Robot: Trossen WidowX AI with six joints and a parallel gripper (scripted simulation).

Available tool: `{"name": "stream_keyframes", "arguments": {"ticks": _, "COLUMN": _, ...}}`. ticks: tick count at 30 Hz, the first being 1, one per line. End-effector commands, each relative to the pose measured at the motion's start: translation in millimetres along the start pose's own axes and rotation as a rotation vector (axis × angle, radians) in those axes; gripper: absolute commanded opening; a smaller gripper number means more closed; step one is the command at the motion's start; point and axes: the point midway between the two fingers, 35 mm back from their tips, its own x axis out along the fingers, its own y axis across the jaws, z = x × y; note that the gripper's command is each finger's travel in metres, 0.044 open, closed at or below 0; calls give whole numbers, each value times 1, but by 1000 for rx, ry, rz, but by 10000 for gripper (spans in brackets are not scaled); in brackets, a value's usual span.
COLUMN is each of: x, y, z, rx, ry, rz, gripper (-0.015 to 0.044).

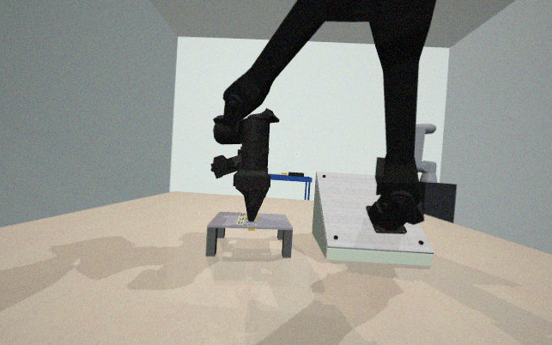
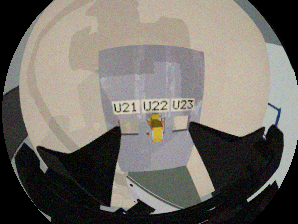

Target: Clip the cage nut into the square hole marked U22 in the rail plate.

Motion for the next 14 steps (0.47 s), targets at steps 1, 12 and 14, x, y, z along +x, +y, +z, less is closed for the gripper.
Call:
{"name": "stream_keyframes", "arguments": {"ticks": 1, "x": 0, "y": 0, "z": 0, "rx": 0, "ry": 0, "rz": 0, "gripper": 440}}
{"name": "stream_keyframes", "arguments": {"ticks": 12, "x": -50, "y": -1, "z": -1, "rx": -3, "ry": -8, "rz": 3, "gripper": 440}}
{"name": "stream_keyframes", "arguments": {"ticks": 14, "x": -50, "y": -1, "z": -1, "rx": -3, "ry": -8, "rz": 3, "gripper": 440}}
